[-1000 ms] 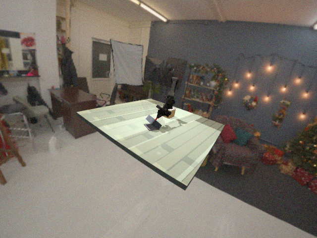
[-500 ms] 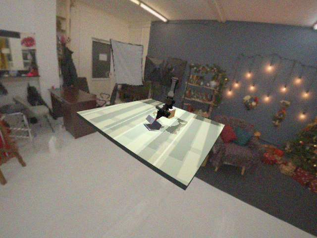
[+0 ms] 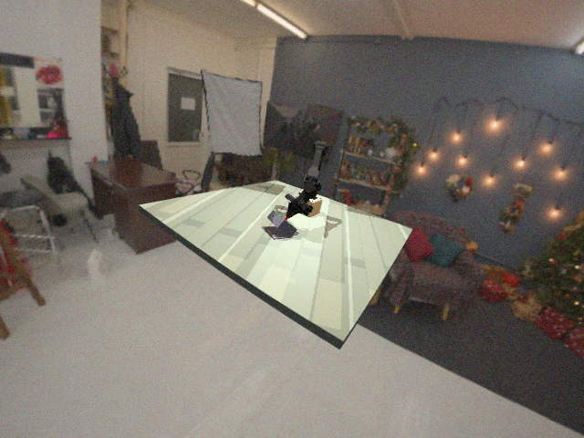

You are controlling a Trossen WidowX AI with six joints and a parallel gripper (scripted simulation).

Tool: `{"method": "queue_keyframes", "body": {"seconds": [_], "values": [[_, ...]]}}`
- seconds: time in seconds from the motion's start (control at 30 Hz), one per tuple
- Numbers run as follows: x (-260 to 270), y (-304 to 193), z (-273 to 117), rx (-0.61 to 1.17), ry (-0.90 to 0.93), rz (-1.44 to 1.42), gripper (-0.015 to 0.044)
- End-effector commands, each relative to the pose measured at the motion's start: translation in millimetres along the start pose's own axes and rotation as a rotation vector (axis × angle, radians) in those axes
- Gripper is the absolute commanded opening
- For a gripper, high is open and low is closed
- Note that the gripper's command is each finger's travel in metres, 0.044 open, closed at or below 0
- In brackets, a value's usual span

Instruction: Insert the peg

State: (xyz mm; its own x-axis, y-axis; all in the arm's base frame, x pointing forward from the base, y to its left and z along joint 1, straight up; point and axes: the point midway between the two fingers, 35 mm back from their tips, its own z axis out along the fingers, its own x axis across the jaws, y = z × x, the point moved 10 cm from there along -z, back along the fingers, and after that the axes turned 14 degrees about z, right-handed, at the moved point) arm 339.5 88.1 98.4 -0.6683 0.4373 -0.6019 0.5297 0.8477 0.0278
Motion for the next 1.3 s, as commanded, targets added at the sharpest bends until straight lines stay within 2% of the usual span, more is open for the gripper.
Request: {"method": "queue_keyframes", "body": {"seconds": [0.0, 0.43, 1.27], "values": [[0.1, 0.0, 0.0, 0.0, 0.0, 0.0, 0.0105], [-0.2, 0.6, -4.2, 0.0, 0.001, 0.0, 0.044], [-2.5, 5.5, -50.4, -0.002, 0.009, -0.005, 0.044]]}}
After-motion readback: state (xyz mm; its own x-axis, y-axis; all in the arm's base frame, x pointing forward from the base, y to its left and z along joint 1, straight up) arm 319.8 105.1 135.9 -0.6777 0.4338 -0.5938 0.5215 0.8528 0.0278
